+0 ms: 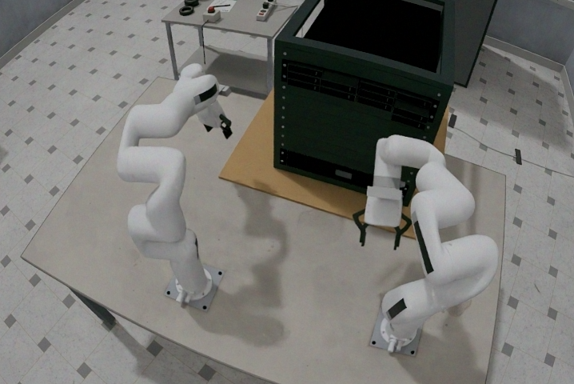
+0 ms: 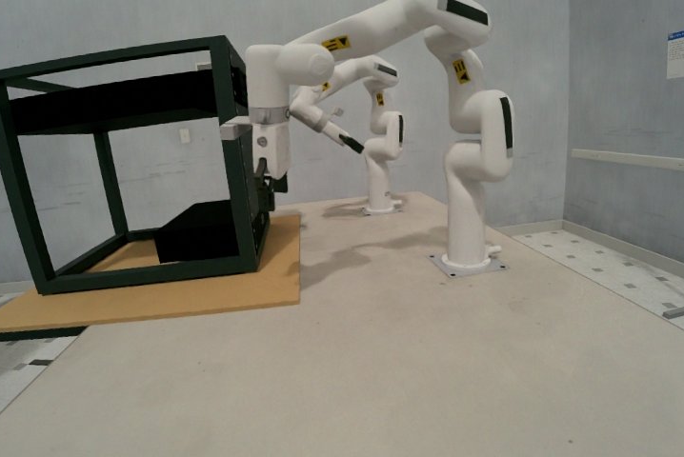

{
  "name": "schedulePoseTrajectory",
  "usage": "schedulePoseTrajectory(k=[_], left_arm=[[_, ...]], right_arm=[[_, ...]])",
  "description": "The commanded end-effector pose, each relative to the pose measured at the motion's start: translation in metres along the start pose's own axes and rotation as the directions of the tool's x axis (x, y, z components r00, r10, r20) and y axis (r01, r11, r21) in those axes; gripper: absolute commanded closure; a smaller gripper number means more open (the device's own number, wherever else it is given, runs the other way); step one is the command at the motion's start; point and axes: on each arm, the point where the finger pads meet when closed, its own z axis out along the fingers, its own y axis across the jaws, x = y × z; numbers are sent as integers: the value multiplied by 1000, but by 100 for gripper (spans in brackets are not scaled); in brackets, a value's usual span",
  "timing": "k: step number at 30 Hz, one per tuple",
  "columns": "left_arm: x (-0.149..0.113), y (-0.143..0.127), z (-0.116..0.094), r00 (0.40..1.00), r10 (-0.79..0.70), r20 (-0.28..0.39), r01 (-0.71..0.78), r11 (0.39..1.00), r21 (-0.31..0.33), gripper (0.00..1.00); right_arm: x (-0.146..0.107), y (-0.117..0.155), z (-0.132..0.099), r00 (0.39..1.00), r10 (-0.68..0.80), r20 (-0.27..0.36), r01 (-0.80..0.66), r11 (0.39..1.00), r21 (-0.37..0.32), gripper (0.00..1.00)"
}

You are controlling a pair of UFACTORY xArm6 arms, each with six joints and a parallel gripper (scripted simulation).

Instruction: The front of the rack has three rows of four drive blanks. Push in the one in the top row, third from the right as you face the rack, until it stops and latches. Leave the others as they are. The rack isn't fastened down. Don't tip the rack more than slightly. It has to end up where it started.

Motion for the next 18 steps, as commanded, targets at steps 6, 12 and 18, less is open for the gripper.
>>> schedulePoseTrajectory(k=[6,12,18], left_arm=[[-15,55,1,986,-150,73,141,984,112,0],[-25,78,1,972,-219,81,203,964,172,0],[-30,88,1,965,-249,79,230,952,200,0]], right_arm=[[-31,-40,-29,984,161,-71,-173,960,-218,0],[-48,-76,-40,954,264,-141,-298,886,-356,0],[-60,-107,-45,919,335,-209,-395,799,-454,0]])
